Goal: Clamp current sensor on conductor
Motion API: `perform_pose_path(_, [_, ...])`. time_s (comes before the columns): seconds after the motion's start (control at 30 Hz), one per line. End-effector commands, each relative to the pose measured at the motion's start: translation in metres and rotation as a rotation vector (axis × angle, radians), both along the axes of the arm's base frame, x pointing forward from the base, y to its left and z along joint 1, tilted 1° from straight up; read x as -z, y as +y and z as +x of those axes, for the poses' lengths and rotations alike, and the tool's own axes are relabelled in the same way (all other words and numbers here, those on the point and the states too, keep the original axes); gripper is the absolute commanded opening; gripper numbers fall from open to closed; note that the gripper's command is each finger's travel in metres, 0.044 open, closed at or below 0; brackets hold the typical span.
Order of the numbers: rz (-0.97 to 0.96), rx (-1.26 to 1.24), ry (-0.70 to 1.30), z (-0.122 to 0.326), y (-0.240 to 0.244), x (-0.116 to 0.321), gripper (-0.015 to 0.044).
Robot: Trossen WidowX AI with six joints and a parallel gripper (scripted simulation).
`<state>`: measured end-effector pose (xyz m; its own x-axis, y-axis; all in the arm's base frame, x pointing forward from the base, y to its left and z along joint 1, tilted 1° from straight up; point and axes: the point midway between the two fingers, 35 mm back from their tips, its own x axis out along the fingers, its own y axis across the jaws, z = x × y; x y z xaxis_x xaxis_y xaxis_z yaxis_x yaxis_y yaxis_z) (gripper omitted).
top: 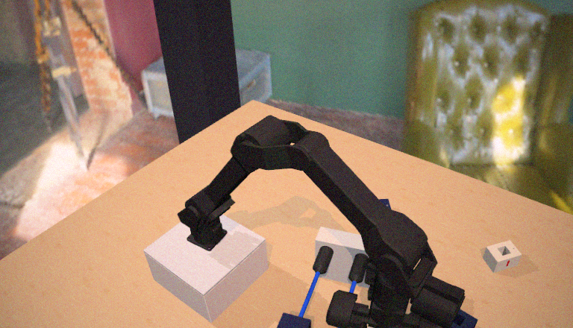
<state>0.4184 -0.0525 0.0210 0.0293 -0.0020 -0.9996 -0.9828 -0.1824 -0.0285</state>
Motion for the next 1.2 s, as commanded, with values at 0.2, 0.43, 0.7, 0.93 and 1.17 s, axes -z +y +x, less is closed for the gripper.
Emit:
perform_pose_path(0.2, [0.0,0.0,0.0,0.0,0.0,0.0,0.0282])
perform_pose_path(0.43, [0.0,0.0,0.0,0.0,0.0,0.0,0.044])
perform_pose_path(0.7, [0.0,0.0,-0.001,0.0,0.0,-0.003,0.044])
perform_pose_path(0.93, [-0.003,-0.005,-0.018,-0.004,-0.001,-0.1,0.044])
perform_pose_path(1.17, [-0.006,0.0,-0.045,-0.001,-0.001,-0.106,0.044])
